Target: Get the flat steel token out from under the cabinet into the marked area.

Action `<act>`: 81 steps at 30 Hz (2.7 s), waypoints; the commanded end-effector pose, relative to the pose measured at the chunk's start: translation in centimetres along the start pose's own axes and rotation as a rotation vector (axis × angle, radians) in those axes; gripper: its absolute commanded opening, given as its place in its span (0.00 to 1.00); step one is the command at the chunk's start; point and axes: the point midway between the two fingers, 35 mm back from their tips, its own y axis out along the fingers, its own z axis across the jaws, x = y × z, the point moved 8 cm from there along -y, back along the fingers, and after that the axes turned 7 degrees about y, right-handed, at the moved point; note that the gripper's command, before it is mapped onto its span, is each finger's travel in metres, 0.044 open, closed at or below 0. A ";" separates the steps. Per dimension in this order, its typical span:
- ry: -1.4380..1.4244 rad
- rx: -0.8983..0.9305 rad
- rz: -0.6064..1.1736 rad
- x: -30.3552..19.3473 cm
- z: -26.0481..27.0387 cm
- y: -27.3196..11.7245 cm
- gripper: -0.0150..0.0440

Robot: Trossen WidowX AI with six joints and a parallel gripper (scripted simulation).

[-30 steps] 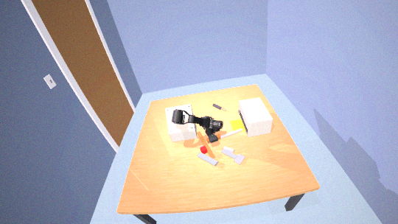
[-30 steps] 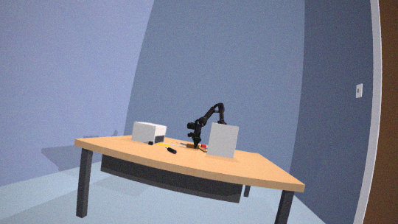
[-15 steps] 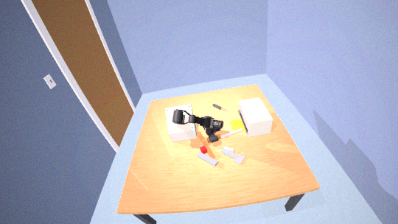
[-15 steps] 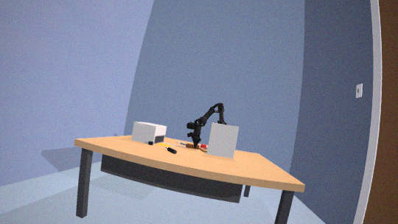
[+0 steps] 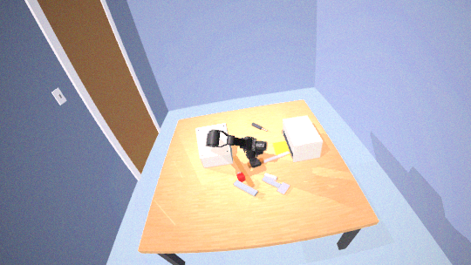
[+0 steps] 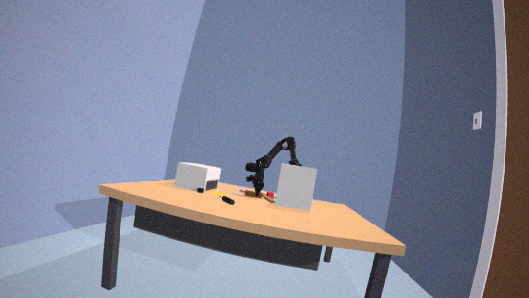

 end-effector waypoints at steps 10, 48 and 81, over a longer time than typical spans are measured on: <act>0.007 -0.003 0.000 1.8 0.1 0.0 0.25; 0.010 -0.002 -0.001 6.1 0.6 0.0 0.25; 0.012 -0.002 -0.002 9.7 0.9 -0.1 0.25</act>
